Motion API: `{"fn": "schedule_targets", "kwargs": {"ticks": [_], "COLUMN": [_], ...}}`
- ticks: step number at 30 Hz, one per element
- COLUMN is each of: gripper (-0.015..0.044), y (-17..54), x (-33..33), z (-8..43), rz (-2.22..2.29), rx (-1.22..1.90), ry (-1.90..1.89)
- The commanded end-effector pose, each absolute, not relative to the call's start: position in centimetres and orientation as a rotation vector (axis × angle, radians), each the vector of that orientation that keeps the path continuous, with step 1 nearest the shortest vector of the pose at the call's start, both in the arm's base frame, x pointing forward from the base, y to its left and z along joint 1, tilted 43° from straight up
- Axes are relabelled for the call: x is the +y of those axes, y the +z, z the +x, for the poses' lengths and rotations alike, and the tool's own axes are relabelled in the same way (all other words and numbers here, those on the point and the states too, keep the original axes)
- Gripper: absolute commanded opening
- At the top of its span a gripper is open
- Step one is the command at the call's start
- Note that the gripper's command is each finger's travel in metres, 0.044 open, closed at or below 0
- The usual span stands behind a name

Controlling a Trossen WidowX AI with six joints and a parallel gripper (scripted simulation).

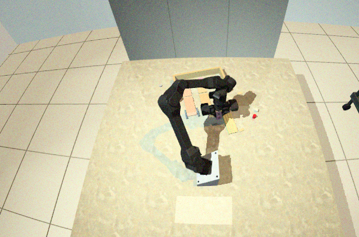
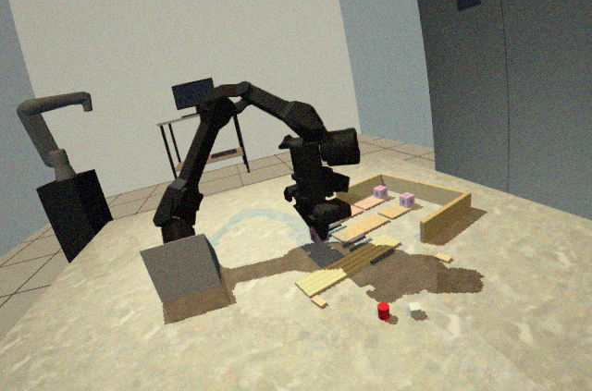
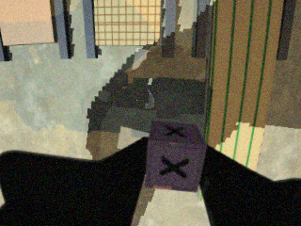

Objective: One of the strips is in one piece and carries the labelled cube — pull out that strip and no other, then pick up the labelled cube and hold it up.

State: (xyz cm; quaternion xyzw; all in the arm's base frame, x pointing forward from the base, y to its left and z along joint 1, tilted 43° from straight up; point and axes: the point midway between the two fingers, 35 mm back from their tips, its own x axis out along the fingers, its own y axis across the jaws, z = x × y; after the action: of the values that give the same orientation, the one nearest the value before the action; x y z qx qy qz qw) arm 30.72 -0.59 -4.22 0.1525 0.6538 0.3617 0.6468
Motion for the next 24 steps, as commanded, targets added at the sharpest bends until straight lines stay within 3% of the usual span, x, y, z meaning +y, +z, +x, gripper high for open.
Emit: {"fn": "schedule_targets", "kwargs": {"ticks": [1,24], "gripper": [0.0000,0.0000], "y": [-4.0,-1.4], "x": [-0.7,-3.1], "z": [30.2,30.6], "rz": [0.337,0.336], "rx": [1.482,1.483], "ry": [0.822,0.821]}}
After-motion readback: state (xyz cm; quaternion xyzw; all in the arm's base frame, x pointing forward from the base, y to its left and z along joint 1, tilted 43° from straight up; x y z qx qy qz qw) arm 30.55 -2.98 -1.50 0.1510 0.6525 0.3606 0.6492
